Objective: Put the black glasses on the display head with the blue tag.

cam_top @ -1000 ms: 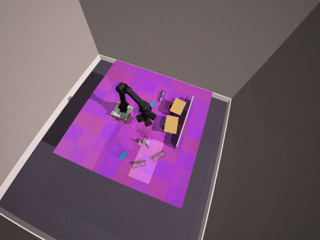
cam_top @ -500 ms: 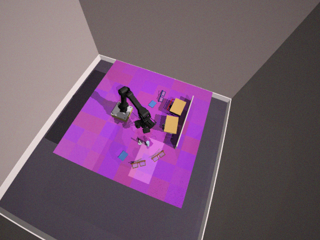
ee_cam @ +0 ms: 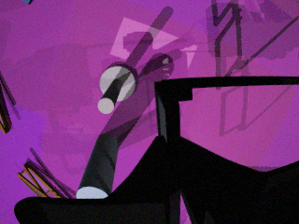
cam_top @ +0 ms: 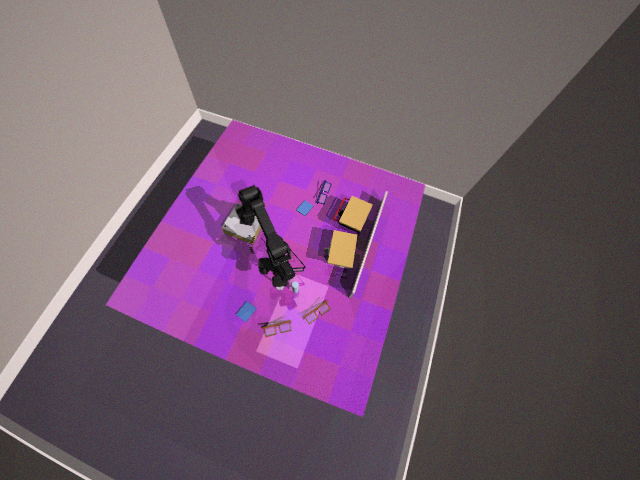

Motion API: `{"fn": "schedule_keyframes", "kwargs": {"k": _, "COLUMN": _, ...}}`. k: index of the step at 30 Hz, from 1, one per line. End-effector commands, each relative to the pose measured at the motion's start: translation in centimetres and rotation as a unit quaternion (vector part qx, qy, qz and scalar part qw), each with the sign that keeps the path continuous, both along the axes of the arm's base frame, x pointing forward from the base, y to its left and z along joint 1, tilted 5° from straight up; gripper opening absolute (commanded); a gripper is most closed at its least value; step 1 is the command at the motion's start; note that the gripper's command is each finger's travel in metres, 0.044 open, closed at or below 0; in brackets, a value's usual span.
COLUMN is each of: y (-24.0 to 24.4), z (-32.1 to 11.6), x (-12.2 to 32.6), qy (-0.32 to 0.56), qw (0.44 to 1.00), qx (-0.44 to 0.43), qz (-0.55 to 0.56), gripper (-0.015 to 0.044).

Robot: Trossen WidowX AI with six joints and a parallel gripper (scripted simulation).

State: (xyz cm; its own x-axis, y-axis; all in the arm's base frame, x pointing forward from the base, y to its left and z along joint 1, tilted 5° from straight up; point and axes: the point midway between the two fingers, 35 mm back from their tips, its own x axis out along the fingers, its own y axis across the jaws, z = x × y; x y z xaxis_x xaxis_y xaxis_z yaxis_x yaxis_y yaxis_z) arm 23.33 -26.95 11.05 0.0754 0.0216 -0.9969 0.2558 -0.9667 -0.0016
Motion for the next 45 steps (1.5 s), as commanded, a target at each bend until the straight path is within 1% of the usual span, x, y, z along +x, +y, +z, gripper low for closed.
{"fn": "schedule_keyframes", "kwargs": {"k": 1, "y": -2.5, "z": -0.3, "x": -1.2, "qy": 0.001, "qw": 1.000, "qx": 0.003, "qz": -0.023, "gripper": 0.0000}}
{"fn": "schedule_keyframes", "kwargs": {"k": 13, "y": -9.3, "z": -1.4, "x": -6.0, "qy": 0.004, "qw": 0.996, "qx": 0.006, "qz": -0.093, "gripper": 0.0000}}
{"fn": "schedule_keyframes", "kwargs": {"k": 21, "y": -9.4, "z": -2.2, "x": -6.0, "qy": 0.004, "qw": 0.996, "qx": 0.006, "qz": -0.094, "gripper": 0.0000}}
{"fn": "schedule_keyframes", "kwargs": {"k": 32, "y": -9.3, "z": -7.3, "x": -5.6, "qy": 0.004, "qw": 0.996, "qx": 0.006, "qz": -0.094, "gripper": 0.0000}}
{"fn": "schedule_keyframes", "kwargs": {"k": 45, "y": -9.8, "z": -7.4, "x": -6.3, "qy": 0.004, "qw": 0.996, "qx": 0.006, "qz": -0.094, "gripper": 0.0000}}
